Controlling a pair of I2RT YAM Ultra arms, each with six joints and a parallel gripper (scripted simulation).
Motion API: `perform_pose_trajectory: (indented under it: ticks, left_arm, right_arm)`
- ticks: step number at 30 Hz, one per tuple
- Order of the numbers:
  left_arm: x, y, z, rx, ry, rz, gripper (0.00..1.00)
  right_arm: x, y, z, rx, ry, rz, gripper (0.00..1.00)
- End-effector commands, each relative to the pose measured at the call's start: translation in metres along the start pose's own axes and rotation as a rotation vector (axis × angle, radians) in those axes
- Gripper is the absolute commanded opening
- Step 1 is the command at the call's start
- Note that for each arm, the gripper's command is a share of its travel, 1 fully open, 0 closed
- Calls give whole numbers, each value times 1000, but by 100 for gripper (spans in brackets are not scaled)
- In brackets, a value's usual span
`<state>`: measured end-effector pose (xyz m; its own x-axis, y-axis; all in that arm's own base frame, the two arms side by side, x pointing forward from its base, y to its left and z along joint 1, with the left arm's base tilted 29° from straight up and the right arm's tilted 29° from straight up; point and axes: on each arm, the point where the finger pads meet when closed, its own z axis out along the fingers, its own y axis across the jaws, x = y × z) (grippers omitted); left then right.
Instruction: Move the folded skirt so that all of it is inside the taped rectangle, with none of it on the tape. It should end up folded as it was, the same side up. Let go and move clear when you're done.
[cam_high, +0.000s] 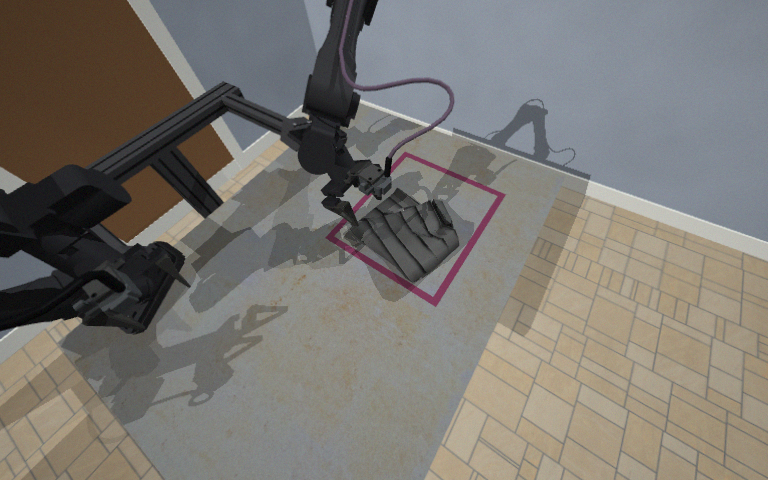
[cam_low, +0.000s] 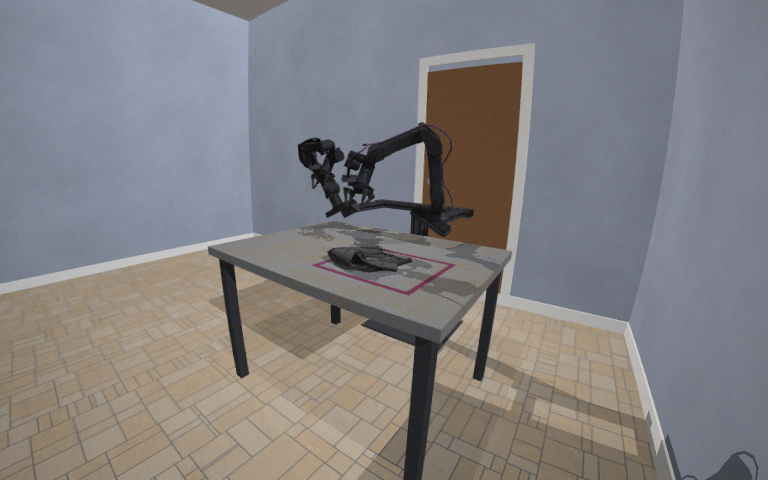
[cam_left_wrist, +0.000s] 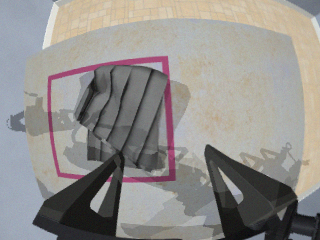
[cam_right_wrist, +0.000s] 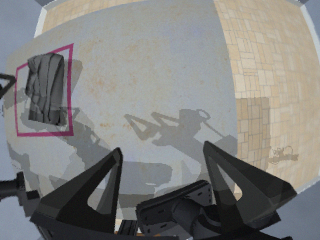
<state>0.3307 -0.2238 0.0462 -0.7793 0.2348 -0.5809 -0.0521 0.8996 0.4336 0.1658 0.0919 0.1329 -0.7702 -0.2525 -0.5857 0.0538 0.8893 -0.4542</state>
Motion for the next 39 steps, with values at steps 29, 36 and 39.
perform_pose_trajectory:
  ticks: [29,36,39]
  left_arm:
    - [97,206,-42,-24,-30,0,90]
    - [124,256,-50,-25,-26,4,90]
    - [125,281,-60,-23,-48,-20,90]
  right_arm:
    - [21,6,58,-15,-30,-4,90]
    - [21,6,58,-15,-30,-4,90]
    - [21,6,58,-15,-30,-4,90]
